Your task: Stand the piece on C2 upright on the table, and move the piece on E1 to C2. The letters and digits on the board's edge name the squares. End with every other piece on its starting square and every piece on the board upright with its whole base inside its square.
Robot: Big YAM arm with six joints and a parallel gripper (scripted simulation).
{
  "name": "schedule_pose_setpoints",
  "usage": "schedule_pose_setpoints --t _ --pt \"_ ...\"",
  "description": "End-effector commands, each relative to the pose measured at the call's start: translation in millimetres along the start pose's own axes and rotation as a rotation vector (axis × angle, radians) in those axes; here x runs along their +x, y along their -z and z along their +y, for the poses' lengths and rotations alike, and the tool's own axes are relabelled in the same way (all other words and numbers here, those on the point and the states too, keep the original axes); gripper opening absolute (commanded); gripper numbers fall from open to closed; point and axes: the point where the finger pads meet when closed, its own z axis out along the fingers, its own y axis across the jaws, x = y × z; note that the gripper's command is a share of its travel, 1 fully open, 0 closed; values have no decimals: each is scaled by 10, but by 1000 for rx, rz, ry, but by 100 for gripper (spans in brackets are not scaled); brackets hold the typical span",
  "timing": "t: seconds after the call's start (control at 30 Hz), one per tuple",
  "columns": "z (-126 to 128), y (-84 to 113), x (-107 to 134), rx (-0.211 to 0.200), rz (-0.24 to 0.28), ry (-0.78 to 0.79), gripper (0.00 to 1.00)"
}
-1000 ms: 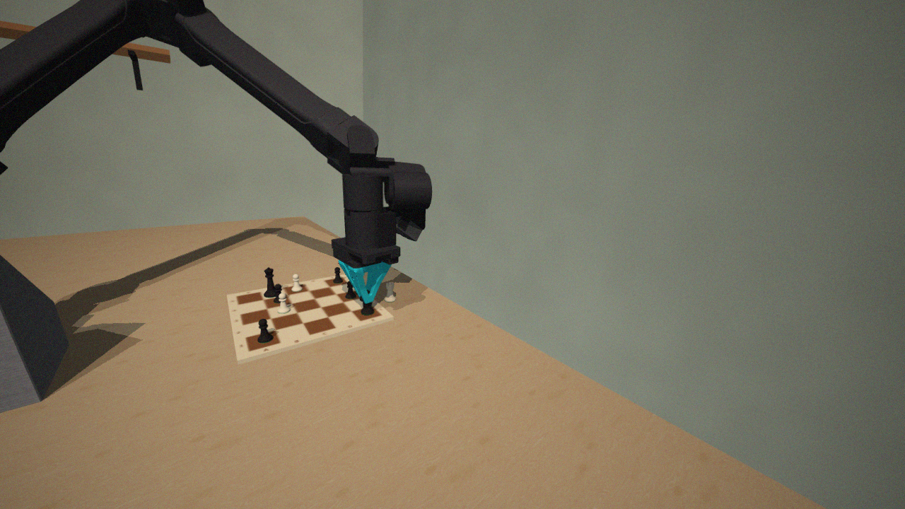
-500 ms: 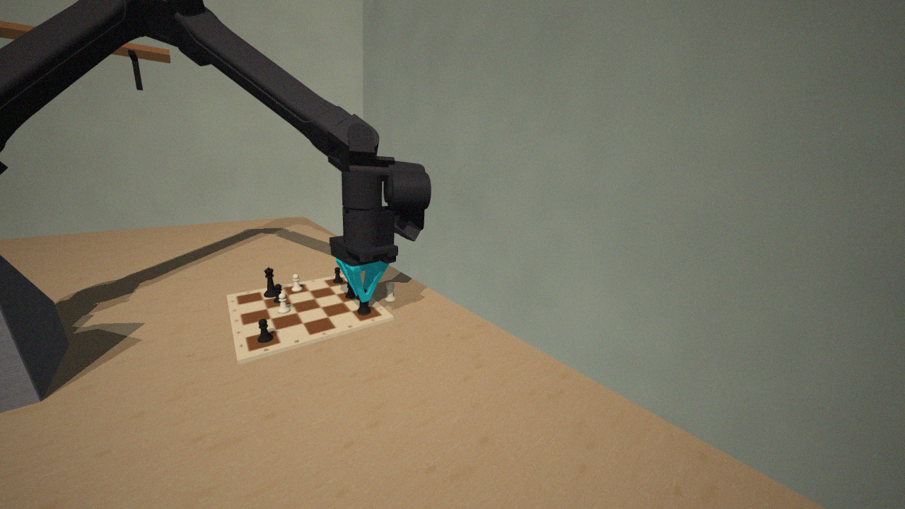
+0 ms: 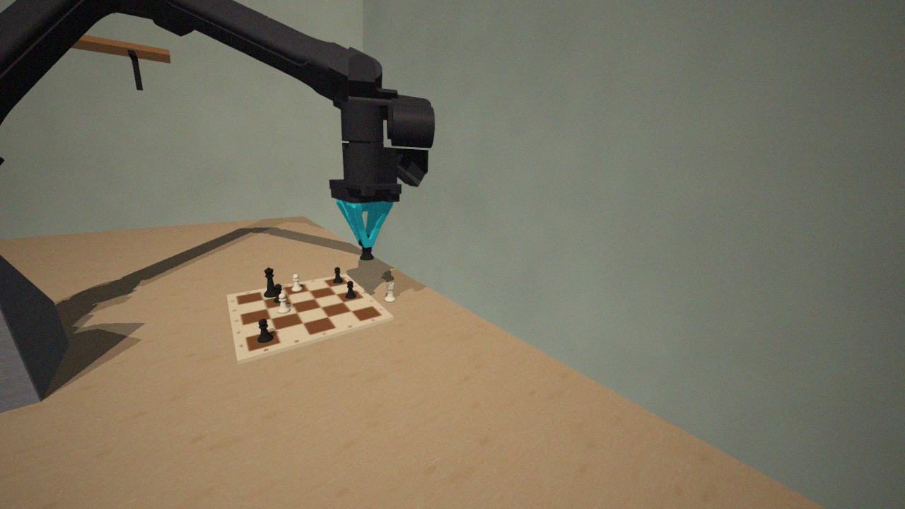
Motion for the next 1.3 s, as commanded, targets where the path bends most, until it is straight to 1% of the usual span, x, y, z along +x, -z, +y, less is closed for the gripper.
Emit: schedule_pose_setpoints --t 0.0,0.03,0.13,0.33,0.4,0.47,0.57,0.67,0.7,0.77,0.83,0.87,0.93,1.03,1.07,1.13,1.27 --pt "-54 77 -44 -2 0 25 0" --pt "18 11 -60 -4 15 40 0" --pt "13 7 -86 -1 7 49 0" --pt "13 7 -86 -1 7 49 0" --pt "28 -15 -22 -4 13 13 0" --pt "120 66 -11 6 -5 -14 0" --pt "205 73 106 6 -6 -178 0" --pt "328 77 287 5 -5 -424 0" --pt "369 77 352 4 -4 -485 0" --pt "445 74 475 2 -1 -601 0" --pt "445 74 475 2 -1 -601 0" --pt "475 72 528 5 -5 -737 0" --pt "521 68 605 5 -4 -835 0" --pt "538 43 676 4 9 -899 0" --pt "491 -25 715 2 27 -916 0" --pt "486 12 641 3 15 -905 0" --pt "485 17 631 3 13 -904 0"
